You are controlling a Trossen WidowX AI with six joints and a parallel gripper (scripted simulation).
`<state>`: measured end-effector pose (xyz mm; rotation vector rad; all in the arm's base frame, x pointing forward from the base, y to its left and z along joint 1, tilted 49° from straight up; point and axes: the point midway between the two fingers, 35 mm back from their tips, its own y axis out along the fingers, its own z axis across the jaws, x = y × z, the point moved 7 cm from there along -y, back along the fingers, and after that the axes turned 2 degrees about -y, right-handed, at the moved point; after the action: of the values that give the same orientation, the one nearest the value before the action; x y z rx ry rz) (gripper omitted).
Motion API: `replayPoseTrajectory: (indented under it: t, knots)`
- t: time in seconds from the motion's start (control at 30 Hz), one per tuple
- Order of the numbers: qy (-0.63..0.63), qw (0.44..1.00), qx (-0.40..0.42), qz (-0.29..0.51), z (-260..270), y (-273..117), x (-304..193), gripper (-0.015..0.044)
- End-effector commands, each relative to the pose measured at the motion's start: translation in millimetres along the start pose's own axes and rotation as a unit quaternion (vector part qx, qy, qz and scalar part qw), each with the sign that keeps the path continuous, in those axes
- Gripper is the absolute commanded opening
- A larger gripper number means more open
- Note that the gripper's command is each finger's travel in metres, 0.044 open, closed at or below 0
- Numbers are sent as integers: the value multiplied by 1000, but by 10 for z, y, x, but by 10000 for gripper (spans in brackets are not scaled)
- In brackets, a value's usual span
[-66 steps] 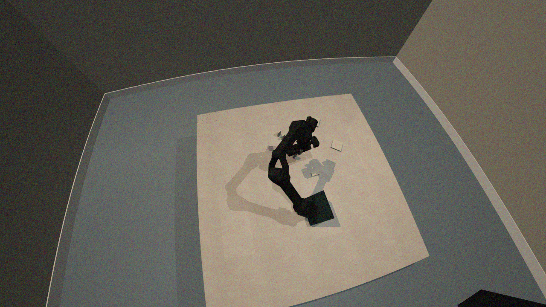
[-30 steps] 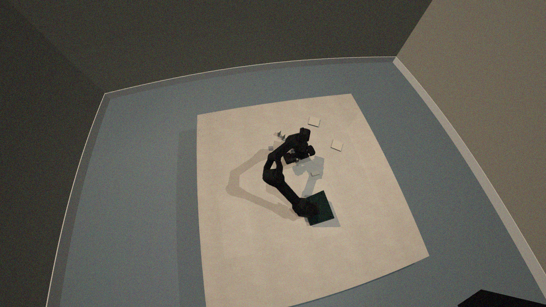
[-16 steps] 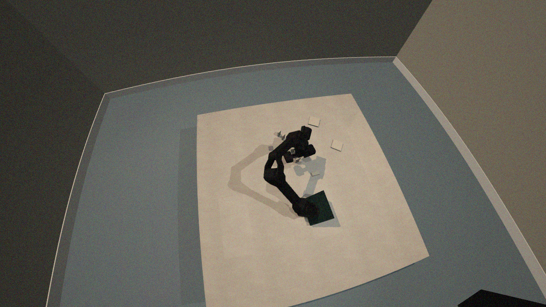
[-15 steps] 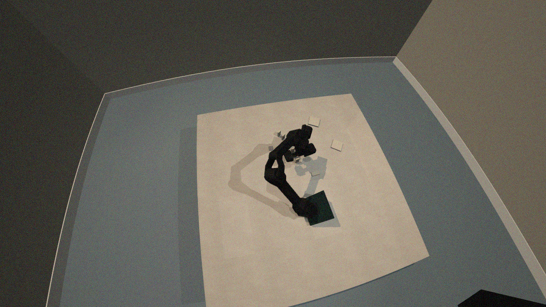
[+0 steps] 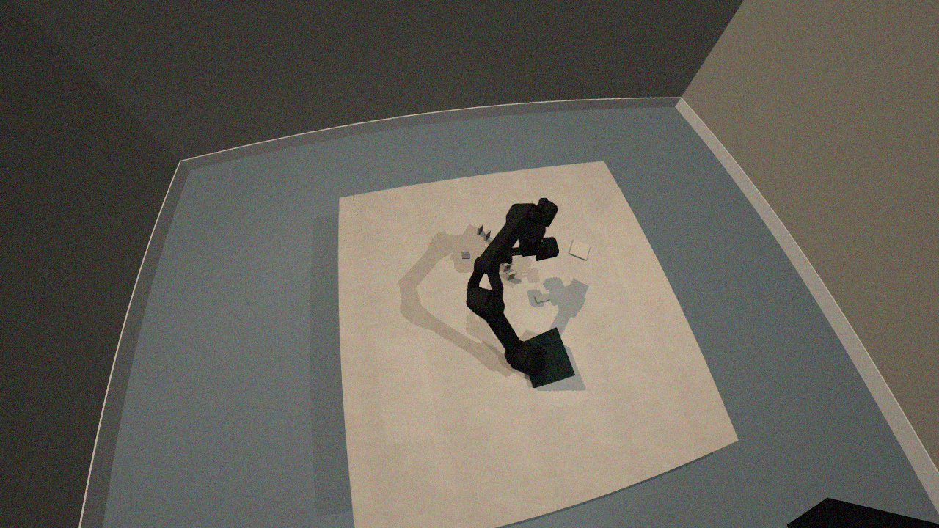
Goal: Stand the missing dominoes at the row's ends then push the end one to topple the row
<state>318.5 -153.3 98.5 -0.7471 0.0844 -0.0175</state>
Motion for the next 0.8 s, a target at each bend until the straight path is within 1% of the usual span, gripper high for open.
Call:
replayPoseTrajectory:
  t: [0.0,0.07,0.13,0.27,0.33,0.37,0.77]
  knots:
    - [183,983,2,6,-362,167,-201,440]
    - [292,956,1,6,-537,273,-322,440]
    - [397,918,1,6,-696,384,-455,440]
    - [591,807,0,7,-961,620,-746,440]
    - [647,763,0,7,-1029,698,-845,440]
    - [655,756,0,7,-1038,709,-859,440]
    - [655,756,0,7,-1039,726,-860,440]
